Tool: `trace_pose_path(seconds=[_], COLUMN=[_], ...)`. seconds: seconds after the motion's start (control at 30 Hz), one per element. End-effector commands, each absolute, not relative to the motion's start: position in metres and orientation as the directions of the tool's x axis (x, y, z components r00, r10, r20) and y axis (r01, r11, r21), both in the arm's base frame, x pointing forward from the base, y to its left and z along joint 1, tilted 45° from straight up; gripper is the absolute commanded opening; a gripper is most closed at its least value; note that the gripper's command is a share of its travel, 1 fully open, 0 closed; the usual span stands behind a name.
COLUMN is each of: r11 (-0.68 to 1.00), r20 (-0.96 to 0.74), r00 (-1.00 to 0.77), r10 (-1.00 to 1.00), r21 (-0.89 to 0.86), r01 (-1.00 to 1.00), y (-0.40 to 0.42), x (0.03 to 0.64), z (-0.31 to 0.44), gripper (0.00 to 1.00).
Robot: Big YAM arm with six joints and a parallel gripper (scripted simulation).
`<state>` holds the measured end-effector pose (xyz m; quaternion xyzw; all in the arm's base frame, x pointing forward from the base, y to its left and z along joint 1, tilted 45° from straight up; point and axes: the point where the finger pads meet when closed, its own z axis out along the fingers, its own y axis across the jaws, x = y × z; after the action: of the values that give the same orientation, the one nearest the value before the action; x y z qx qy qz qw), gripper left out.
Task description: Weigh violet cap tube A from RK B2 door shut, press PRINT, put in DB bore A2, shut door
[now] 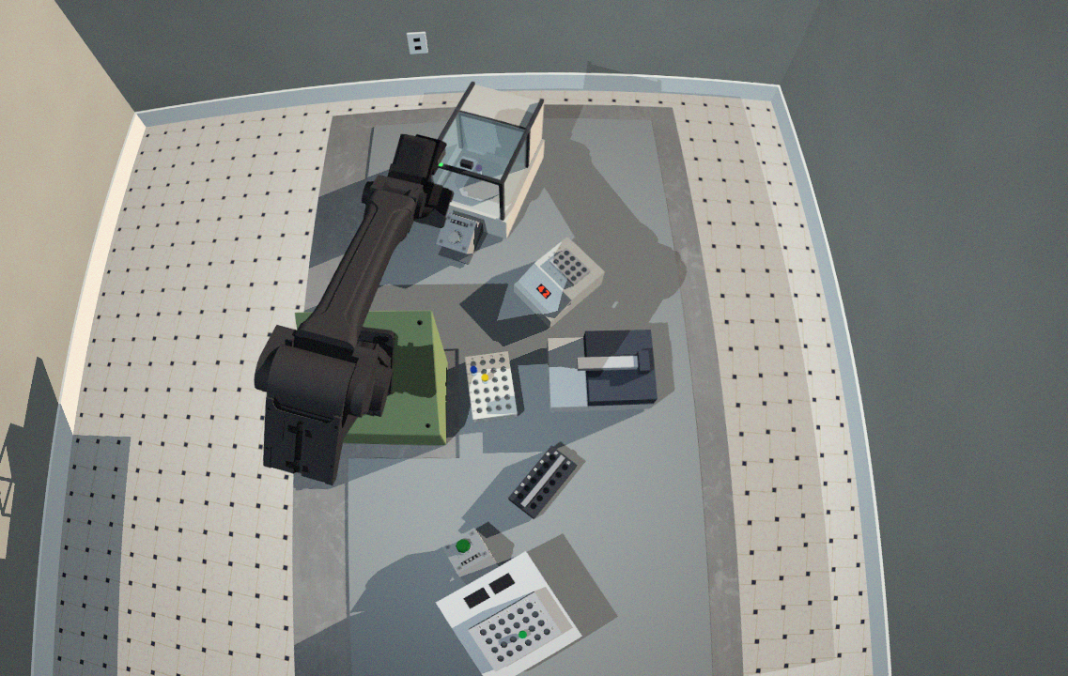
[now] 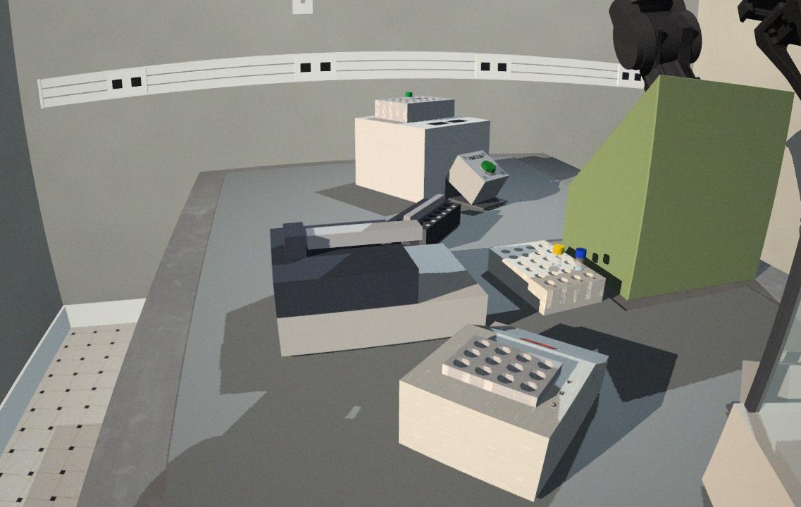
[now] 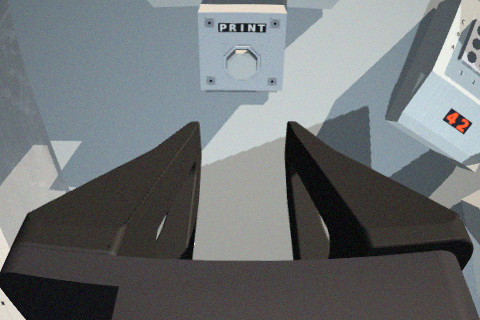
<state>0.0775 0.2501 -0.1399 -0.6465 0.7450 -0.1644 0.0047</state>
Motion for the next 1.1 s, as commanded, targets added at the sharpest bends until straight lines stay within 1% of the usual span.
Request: trace_pose_path(seconds=[0.0,0.1,0.13,0.17,0.33,0.47,0.5,0.6,0.67,0.87,0.93,1.07], r11=[0.125,0.126,0.132,0.136,0.127,0.121,0.158,0.231,0.231,0.384,0.445,0.519], r20=[0.155,0.151,0.18,0.151,0.147,0.178,0.174,0.171,0.171,0.152,0.143,0.12], r00=[-0.167,-0.167,-0.18,-0.178,-0.167,-0.169,-0.21,-0.293,-0.293,-0.469,-0.539,-0.629], r10=[-0.974,-0.974,-0.967,-0.972,-0.975,-0.969,-0.962,-0.941,-0.941,-0.87,-0.83,-0.768], r21=[-0.251,-0.251,-0.252,-0.251,-0.251,-0.251,-0.27,-0.311,-0.311,-0.388,-0.413,-0.459], r01=[-0.96,-0.96,-0.959,-0.958,-0.96,-0.96,-0.95,-0.922,-0.922,-0.838,-0.795,-0.721], y=[0.287,0.289,0.275,0.291,0.298,0.279,0.295,0.307,0.307,0.312,0.32,0.321], x=[0.077,0.077,0.079,0.079,0.075,0.077,0.081,0.082,0.082,0.083,0.092,0.087], z=[-0.131,-0.129,-0.132,-0.127,-0.12,-0.127,-0.133,-0.144,-0.144,-0.15,-0.16,-0.161], gripper=[0.3,0.3,0.3,0.3,0.3,0.3,0.3,0.3,0.3,0.3,0.3,0.3])
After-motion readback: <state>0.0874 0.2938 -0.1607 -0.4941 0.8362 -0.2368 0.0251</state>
